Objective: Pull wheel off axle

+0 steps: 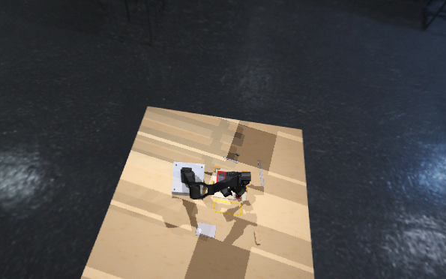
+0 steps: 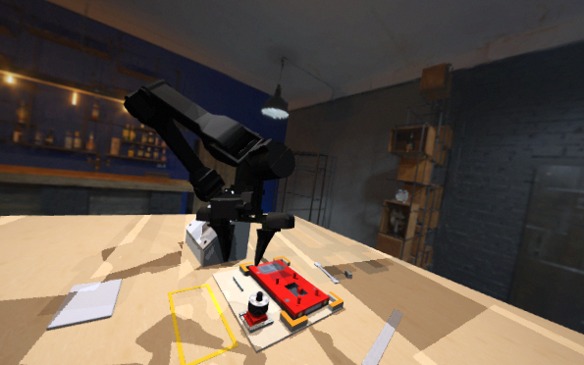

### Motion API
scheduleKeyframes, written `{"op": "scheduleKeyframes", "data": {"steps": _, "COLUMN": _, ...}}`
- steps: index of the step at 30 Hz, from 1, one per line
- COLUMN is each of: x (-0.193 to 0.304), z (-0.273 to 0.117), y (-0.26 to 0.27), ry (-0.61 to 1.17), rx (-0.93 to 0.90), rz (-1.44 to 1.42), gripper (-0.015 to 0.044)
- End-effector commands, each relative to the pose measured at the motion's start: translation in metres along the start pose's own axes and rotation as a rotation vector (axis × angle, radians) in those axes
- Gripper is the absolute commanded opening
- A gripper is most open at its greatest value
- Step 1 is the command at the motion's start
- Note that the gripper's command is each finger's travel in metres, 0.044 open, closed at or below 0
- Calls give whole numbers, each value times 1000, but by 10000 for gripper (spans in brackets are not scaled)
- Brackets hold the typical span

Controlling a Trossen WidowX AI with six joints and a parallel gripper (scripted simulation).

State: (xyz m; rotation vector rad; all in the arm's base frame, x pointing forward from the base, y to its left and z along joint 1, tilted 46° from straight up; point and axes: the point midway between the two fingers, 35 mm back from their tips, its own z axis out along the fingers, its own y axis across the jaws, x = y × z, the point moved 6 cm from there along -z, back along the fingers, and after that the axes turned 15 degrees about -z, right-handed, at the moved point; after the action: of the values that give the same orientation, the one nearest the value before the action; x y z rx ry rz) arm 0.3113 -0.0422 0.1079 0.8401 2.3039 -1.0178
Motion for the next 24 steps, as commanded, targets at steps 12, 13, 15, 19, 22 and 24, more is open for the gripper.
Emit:
{"op": "scheduleKeyframes", "data": {"steps": 12, "x": -20, "z": 9, "y": 53, "ry": 186, "rx": 135, "rz": 657, "gripper": 300}}
{"op": "scheduleKeyframes", "data": {"steps": 13, "x": -20, "z": 9, "y": 53, "ry": 186, "rx": 135, "rz": 657, "gripper": 300}}
{"op": "scheduleKeyframes", "data": {"steps": 15, "x": -20, "z": 9, "y": 53, "ry": 186, "rx": 135, "rz": 657, "gripper": 300}}
{"op": "scheduleKeyframes", "data": {"steps": 19, "x": -20, "z": 9, "y": 53, "ry": 186, "rx": 135, "rz": 657, "gripper": 300}}
{"op": "scheduleKeyframes", "data": {"steps": 22, "x": -18, "z": 13, "y": 52, "ry": 186, "rx": 135, "rz": 656, "gripper": 300}}
{"op": "scheduleKeyframes", "data": {"steps": 24, "x": -16, "z": 21, "y": 52, "ry": 186, "rx": 135, "rz": 657, "gripper": 300}}
